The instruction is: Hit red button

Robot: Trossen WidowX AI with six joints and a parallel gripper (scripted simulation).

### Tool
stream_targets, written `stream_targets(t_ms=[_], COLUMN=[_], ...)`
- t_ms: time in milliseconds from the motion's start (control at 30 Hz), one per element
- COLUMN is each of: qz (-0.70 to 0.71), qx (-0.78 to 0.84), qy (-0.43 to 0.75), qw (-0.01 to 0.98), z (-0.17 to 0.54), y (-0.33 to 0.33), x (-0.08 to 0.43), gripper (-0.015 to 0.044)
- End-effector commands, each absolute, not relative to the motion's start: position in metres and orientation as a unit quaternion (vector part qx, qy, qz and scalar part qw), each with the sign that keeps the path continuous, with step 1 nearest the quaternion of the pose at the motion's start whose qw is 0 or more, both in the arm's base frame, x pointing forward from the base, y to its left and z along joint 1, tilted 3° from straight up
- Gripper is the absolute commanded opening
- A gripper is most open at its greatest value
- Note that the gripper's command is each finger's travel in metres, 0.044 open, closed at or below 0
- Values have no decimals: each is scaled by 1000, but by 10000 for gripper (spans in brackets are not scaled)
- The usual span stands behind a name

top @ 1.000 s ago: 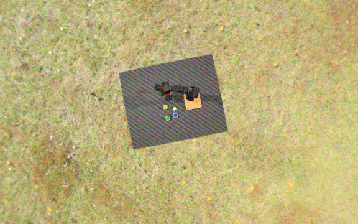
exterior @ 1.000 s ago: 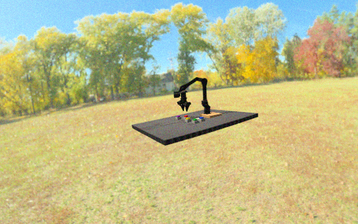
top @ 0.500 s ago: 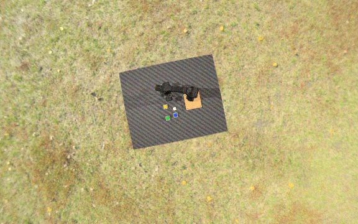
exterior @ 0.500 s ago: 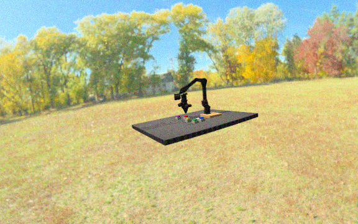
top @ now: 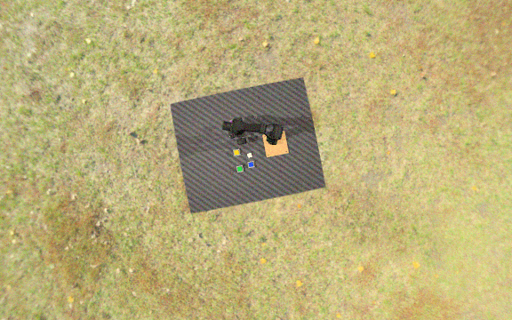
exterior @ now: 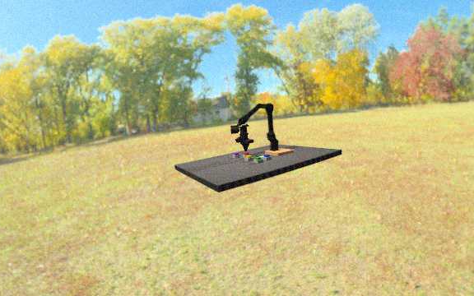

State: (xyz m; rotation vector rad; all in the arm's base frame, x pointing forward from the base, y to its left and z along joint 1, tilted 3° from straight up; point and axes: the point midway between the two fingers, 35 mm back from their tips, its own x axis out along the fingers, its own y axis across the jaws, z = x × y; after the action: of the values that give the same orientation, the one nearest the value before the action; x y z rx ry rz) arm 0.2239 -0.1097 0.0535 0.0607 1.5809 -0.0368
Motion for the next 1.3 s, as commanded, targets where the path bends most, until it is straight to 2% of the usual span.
stream_targets(t_ms=[0, 933, 1067, 1200, 1267], qz=[-14, -14, -14, -14, -13], qx=[29, 29, 28, 29, 28], qy=[712, 712, 712, 712, 711], qw=[702, 702, 702, 702, 702], z=[45, 30, 62, 65, 67], y=[-108, -108, -109, -109, -102], x=[223, 222, 223, 223, 229], gripper=[20, 20, 20, 20, 72])
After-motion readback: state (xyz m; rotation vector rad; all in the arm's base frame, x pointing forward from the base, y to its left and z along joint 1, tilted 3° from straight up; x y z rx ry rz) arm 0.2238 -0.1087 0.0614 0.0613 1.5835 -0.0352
